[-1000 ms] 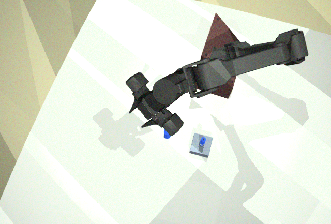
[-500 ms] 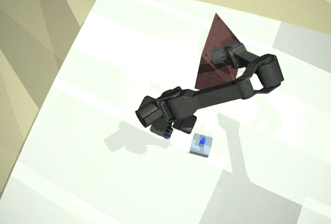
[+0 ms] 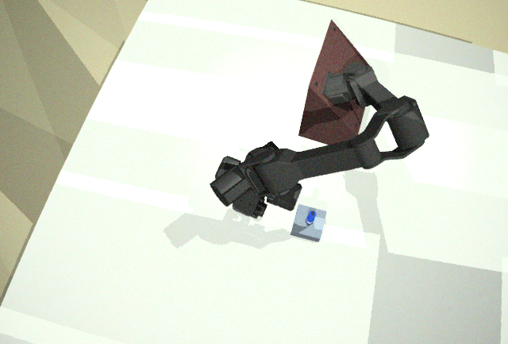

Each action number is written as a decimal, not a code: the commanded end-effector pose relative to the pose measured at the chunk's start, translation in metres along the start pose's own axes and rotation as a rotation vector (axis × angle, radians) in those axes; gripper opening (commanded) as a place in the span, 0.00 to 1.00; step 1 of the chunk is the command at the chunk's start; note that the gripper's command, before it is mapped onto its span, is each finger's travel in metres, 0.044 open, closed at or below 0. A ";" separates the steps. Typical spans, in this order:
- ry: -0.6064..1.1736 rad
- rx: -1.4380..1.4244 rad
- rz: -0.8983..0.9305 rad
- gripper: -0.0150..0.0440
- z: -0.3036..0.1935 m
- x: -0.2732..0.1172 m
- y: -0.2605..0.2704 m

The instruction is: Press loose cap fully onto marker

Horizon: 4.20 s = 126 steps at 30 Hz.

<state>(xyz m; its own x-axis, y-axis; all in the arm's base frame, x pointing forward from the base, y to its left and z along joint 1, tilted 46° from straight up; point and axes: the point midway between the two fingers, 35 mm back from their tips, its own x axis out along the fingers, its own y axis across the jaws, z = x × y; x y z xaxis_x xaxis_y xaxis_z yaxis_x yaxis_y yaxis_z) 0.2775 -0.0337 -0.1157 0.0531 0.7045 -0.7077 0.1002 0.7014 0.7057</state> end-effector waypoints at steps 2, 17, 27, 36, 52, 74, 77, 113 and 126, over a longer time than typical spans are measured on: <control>-0.010 0.000 0.004 0.66 0.003 0.016 0.000; -0.010 0.000 0.003 0.66 0.005 0.035 0.000; -0.010 0.000 0.004 0.66 0.005 0.051 0.001; -0.009 0.000 0.006 0.66 0.005 0.065 0.001; -0.009 0.000 0.006 0.40 0.005 0.070 0.001; -0.010 0.000 0.003 0.25 0.004 0.013 0.000; -0.010 0.000 0.003 0.25 0.004 0.009 0.000; -0.010 0.001 0.003 0.25 0.006 -0.036 0.095; -0.008 0.001 0.007 0.25 -0.003 -0.050 0.132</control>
<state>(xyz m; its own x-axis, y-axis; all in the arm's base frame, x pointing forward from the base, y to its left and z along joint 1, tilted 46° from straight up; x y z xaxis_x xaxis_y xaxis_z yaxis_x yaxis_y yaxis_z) 0.2875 0.0183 0.0031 0.0614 0.7039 -0.7076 0.0979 0.7013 0.7061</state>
